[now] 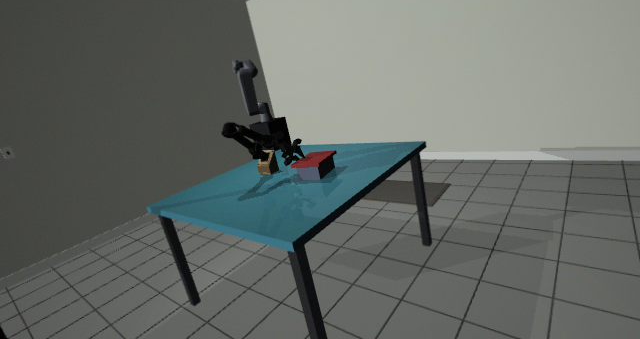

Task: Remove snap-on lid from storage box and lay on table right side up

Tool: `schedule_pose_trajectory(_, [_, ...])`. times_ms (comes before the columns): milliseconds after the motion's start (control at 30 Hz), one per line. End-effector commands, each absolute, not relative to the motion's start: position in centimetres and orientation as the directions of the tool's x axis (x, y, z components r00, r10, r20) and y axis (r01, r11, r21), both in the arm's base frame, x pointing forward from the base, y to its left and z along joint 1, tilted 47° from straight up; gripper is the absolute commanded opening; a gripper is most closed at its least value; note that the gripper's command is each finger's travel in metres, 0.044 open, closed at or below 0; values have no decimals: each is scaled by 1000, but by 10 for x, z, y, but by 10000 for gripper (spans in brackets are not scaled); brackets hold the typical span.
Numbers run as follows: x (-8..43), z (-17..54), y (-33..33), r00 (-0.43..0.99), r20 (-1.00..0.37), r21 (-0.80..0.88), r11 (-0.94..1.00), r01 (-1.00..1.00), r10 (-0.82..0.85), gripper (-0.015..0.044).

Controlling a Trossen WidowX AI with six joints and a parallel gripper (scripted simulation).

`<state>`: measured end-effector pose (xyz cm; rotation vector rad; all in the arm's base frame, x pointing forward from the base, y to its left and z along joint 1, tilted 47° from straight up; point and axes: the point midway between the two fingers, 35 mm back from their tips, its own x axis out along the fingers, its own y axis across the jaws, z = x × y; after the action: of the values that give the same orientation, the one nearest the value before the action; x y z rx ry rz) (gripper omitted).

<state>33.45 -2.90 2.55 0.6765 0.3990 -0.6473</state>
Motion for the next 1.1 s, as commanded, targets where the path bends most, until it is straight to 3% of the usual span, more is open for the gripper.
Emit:
schedule_pose_trajectory(0, [335,26,-28,735,-533,448,598,665,-418,0])
schedule_pose_trajectory(1067, [333,31,-23,735,-534,448,598,665,-418,0])
